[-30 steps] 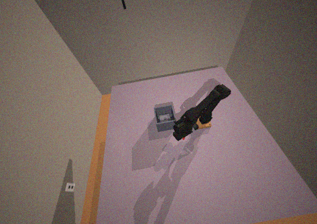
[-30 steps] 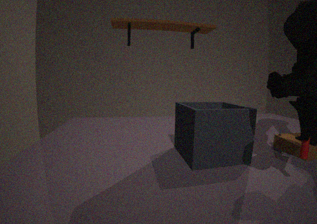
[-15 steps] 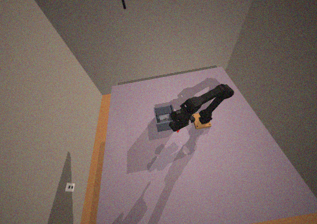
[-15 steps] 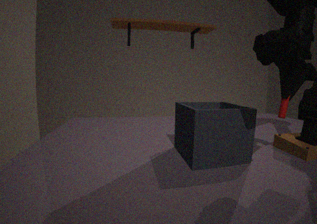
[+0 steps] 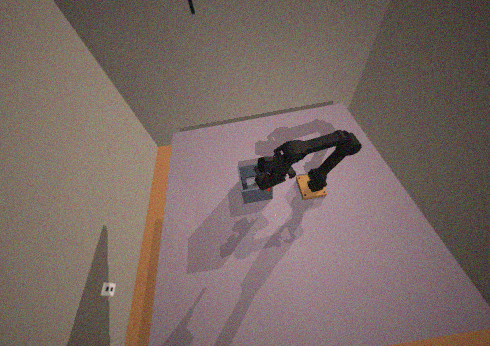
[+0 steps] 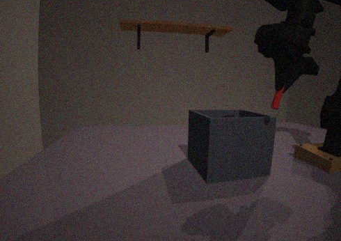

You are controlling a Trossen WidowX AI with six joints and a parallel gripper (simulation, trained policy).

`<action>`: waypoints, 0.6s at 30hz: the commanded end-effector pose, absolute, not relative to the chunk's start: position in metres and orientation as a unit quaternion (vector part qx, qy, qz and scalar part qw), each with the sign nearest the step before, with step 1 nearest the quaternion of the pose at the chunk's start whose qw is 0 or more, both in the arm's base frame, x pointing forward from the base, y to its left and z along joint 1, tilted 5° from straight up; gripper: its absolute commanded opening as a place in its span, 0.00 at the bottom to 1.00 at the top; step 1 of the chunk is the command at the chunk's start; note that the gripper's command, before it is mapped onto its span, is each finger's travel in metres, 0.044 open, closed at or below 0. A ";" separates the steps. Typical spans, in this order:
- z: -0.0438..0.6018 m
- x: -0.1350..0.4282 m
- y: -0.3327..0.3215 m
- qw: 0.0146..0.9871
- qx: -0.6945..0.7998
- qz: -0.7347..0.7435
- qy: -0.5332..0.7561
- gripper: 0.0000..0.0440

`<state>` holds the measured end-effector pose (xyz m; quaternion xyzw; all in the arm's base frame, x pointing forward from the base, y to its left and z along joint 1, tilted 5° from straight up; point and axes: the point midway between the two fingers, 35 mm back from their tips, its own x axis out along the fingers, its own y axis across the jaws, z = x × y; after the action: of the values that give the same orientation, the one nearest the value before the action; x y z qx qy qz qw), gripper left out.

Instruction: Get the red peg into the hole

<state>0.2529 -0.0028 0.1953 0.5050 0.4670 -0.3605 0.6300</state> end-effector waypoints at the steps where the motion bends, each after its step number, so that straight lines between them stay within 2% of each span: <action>1: 0.195 0.255 -0.016 0.628 0.499 -0.374 0.466 0.00; 18: 0.181 0.270 -0.064 0.606 0.495 -0.404 0.474 0.00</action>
<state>0.2662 -0.0567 0.1829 0.4947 0.4718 -0.4040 0.6078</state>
